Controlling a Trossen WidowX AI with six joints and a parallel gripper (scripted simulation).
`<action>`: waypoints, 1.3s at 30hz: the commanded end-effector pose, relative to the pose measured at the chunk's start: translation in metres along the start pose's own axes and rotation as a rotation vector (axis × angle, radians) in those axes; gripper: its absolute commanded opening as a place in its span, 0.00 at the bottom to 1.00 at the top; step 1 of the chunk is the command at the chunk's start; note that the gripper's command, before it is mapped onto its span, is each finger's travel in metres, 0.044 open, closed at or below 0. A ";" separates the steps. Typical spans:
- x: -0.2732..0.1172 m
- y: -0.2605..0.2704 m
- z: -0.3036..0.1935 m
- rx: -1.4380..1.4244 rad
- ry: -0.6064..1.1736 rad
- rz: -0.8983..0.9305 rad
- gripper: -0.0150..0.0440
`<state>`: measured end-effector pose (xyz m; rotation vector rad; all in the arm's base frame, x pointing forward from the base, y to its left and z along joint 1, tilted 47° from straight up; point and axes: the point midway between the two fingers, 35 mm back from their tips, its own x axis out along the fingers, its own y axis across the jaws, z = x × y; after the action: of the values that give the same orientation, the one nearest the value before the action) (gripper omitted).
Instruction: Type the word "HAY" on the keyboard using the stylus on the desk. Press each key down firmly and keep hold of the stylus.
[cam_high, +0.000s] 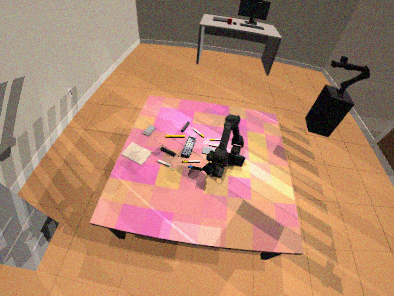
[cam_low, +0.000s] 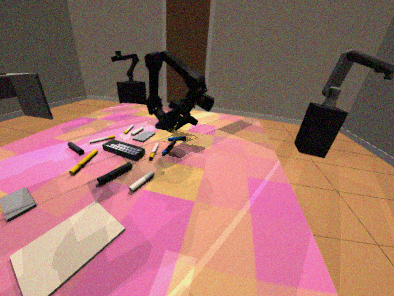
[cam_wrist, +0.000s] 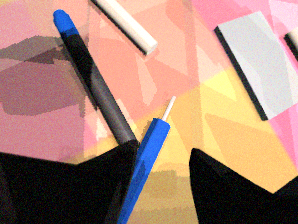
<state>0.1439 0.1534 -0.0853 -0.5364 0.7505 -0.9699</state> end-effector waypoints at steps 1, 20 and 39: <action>0.001 -0.003 0.000 0.355 0.000 -0.008 0.51; 0.002 -0.003 0.000 0.036 0.001 -0.008 0.51; 0.003 -0.002 -0.002 -0.913 0.005 -0.006 0.51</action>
<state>0.1438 0.1524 -0.0850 -1.1595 1.1014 -0.6789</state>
